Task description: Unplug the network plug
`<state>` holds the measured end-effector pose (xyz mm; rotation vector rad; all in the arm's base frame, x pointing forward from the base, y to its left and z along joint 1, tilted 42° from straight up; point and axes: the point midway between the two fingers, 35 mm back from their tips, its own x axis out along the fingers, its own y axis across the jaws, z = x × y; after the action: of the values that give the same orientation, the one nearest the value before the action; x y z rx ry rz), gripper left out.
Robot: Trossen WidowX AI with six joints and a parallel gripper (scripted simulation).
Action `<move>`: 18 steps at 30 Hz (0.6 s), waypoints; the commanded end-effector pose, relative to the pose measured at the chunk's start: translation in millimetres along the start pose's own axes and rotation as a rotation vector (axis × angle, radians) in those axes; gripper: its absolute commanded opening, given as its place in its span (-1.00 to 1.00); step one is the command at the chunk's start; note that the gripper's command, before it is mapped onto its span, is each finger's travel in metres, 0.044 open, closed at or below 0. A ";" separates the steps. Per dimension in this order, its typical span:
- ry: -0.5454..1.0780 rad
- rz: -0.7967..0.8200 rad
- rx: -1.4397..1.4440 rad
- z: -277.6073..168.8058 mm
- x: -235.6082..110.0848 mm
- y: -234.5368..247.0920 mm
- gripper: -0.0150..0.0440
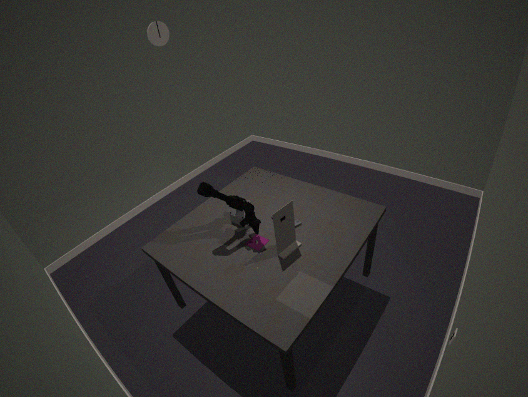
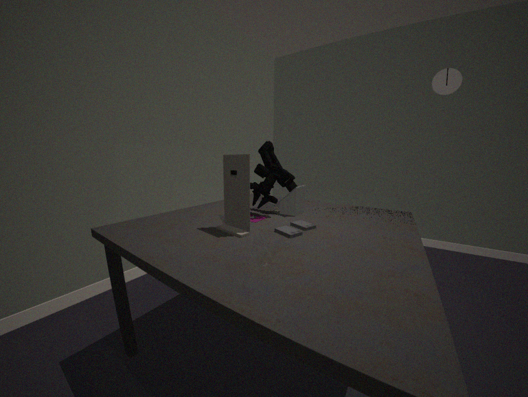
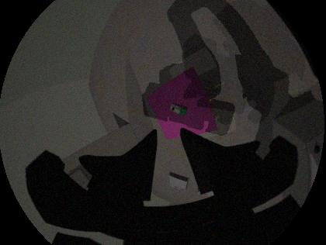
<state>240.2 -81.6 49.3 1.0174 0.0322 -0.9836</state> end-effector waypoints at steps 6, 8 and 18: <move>-0.003 0.008 0.013 0.0 -7.3 8.5 0.04; -0.003 0.008 0.013 0.0 -8.8 9.3 0.04; -0.004 0.009 0.013 0.1 -16.7 13.6 0.04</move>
<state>238.3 -70.8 60.1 1.0162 0.0324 -0.9850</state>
